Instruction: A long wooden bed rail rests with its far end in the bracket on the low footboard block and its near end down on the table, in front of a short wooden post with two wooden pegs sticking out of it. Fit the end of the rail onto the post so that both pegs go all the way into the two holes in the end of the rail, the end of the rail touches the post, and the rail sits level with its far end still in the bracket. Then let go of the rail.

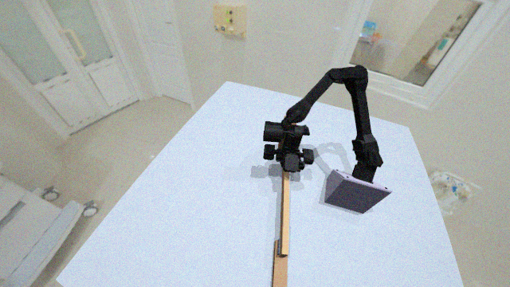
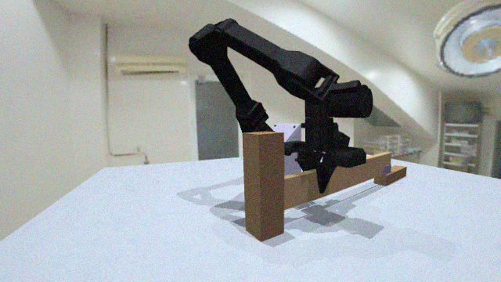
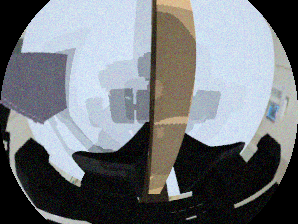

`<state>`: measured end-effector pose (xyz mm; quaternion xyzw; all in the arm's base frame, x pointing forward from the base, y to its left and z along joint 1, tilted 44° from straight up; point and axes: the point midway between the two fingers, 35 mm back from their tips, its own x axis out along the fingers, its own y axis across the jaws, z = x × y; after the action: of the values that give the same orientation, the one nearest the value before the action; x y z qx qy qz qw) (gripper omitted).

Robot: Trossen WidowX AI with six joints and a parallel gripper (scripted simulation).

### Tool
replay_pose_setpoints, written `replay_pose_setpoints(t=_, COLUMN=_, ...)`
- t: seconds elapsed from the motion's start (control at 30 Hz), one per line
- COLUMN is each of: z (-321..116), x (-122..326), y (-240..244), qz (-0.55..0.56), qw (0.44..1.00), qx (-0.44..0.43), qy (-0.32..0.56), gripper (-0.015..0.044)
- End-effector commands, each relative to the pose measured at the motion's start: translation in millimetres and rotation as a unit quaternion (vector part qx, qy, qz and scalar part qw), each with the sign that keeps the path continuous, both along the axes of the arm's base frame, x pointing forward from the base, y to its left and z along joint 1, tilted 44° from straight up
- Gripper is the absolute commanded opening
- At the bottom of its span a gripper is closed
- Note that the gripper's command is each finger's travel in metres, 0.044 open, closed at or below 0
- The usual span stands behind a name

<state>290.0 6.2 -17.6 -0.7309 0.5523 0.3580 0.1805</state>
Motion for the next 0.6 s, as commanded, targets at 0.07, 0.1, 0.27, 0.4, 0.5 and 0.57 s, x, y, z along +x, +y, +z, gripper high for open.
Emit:
replay_pose_setpoints(t=0.07, z=4.4, x=2.3, y=-0.3, qz=0.002, qw=1.000, qx=-0.003, qy=-0.002, gripper=0.0000)
replay_pose_setpoints(t=0.1, z=4.3, x=2.2, y=-0.2, qz=0.002, qw=1.000, qx=-0.003, qy=-0.002, gripper=0.0000)
replay_pose_setpoints(t=0.27, z=3.5, x=1.8, y=0.8, qz=0.002, qw=1.000, qx=-0.003, qy=-0.002, gripper=0.0000)
replay_pose_setpoints(t=0.4, z=2.7, x=1.4, y=1.7, qz=0.002, qw=1.000, qx=-0.003, qy=-0.002, gripper=0.0000)
replay_pose_setpoints(t=0.5, z=2.0, x=1.1, y=2.3, qz=0.002, qw=1.000, qx=-0.003, qy=-0.002, gripper=0.0000)
replay_pose_setpoints(t=0.57, z=1.4, x=0.9, y=2.7, qz=0.002, qw=1.000, qx=-0.003, qy=-0.002, gripper=0.0000)
